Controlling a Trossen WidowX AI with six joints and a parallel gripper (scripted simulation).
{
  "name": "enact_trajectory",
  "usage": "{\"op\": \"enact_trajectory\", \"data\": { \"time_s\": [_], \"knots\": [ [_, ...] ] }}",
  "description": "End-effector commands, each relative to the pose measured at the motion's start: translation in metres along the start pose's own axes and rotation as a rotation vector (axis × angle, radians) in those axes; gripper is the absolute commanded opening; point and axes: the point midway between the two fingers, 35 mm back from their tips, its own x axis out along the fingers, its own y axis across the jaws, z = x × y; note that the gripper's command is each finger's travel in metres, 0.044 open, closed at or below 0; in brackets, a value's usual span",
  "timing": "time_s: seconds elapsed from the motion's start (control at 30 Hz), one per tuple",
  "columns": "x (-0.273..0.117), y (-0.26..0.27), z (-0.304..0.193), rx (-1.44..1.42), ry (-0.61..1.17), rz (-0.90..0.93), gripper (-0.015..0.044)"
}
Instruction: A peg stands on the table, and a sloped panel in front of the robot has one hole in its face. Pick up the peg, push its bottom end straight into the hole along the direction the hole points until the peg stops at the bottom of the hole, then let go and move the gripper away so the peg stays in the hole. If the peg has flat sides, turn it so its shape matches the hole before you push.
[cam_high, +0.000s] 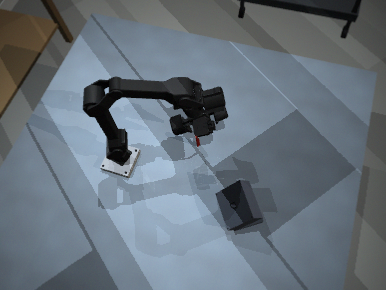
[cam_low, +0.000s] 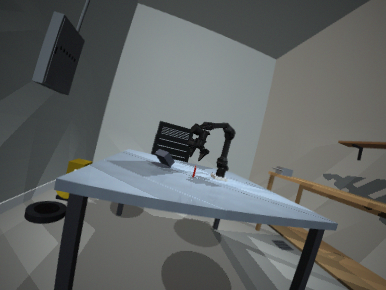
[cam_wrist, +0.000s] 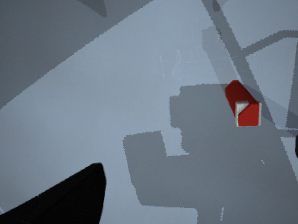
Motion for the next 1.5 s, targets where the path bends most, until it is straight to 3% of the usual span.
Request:
{"op": "enact_trajectory", "data": {
  "time_s": [0.0,0.13,1.47],
  "knots": [
    [0.015,-0.016,-0.001,0.031,-0.025,-0.121,0.0440],
    [0.021,-0.028,0.000,0.048,-0.043,-0.192,0.0440],
    [0.074,-0.038,0.003,0.048,-0.043,-0.193,0.0440]
  ]
}}
